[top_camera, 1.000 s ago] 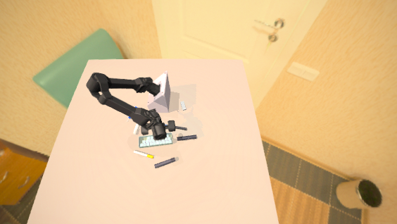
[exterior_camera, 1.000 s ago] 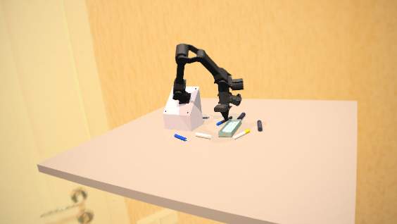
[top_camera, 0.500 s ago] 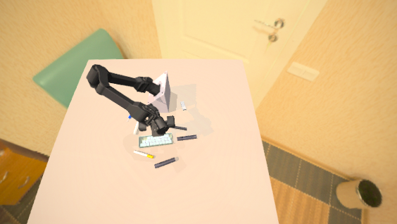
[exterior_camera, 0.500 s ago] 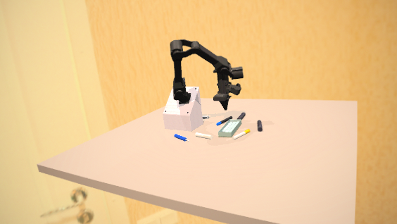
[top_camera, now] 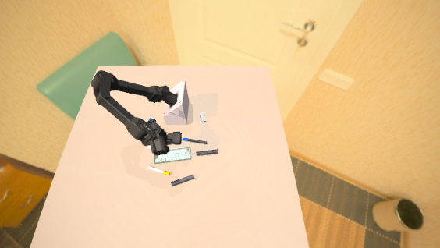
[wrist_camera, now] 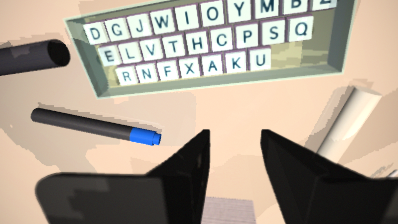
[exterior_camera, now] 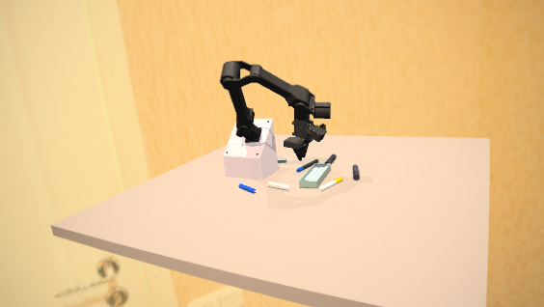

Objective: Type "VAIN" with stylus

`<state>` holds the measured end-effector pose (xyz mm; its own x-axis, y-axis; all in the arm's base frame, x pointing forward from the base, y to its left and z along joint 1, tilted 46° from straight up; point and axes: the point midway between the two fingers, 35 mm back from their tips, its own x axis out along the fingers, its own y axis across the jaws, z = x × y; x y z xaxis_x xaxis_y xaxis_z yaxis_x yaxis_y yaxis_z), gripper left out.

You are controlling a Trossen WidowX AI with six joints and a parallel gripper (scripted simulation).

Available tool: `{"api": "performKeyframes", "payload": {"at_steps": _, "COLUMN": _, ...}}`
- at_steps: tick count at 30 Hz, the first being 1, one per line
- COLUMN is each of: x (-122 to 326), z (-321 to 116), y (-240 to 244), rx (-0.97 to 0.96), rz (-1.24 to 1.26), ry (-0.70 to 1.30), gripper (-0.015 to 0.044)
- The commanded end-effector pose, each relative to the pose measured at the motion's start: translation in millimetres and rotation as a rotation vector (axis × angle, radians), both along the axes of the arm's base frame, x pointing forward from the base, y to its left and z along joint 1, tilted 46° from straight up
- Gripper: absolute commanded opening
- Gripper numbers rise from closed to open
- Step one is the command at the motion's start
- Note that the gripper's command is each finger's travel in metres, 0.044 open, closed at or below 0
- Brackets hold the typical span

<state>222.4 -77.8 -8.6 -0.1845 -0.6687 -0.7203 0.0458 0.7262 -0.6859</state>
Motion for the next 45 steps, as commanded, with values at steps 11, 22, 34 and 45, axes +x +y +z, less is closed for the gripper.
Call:
{"api": "performKeyframes", "payload": {"at_steps": 11, "x": -118.3, "z": 99.2, "y": -115.1, "rx": 0.027, "rz": -0.526, "ry": -0.003, "gripper": 0.015}}
{"api": "performKeyframes", "payload": {"at_steps": 22, "x": -131.0, "z": 107.1, "y": -119.6, "rx": 0.027, "rz": -0.58, "ry": -0.004, "gripper": 0.015}}
{"api": "performKeyframes", "payload": {"at_steps": 34, "x": -130.5, "z": 99.8, "y": -126.6, "rx": 0.027, "rz": -0.58, "ry": -0.004, "gripper": 0.015}}
{"api": "performKeyframes", "payload": {"at_steps": 45, "x": -131.9, "z": 94.4, "y": -132.9, "rx": 0.027, "rz": -0.58, "ry": -0.004, "gripper": 0.015}}
